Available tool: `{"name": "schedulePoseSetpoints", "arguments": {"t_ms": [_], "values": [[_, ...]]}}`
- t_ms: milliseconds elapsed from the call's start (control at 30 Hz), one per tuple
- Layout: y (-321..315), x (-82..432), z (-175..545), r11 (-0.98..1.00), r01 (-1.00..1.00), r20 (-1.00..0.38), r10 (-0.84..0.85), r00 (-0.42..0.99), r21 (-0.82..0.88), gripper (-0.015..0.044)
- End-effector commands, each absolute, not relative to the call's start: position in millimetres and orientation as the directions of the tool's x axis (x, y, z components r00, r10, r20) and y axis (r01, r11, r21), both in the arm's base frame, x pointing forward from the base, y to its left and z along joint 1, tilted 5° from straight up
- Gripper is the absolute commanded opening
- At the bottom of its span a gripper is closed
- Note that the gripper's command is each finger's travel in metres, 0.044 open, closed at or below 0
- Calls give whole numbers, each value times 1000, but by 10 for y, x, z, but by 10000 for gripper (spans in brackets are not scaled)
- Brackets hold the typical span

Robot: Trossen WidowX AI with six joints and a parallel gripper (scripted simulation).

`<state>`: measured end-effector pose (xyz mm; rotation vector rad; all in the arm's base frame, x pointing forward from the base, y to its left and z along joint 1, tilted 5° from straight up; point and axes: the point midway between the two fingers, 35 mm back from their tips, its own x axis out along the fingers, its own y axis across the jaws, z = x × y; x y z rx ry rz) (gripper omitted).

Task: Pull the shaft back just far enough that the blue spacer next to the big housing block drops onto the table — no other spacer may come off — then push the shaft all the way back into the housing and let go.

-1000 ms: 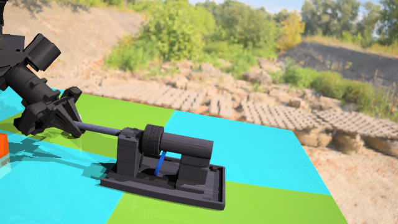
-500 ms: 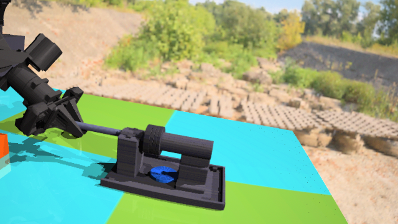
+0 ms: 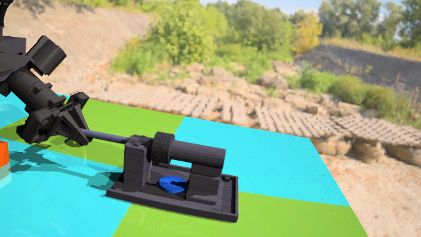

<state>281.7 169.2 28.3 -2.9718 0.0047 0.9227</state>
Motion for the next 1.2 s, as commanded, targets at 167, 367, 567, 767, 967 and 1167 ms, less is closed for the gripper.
{"name": "schedulePoseSetpoints", "arguments": {"t_ms": [167, 367, 567, 767, 967, 1167], "values": [[1693, 2820, 283, -1000, -10, -566, 6, 824, -25, 0], [1689, 2862, 303, -999, -15, -561, 4, 828, -30, 0], [1688, 2863, 307, -999, -16, -560, 4, 828, -31, 0], [1688, 2857, 307, -999, -16, -560, 4, 828, -31, 0], [1688, 2850, 305, -999, -16, -560, 4, 828, -31, 0], [1688, 2843, 304, -999, -16, -560, 4, 828, -31, 0]]}}
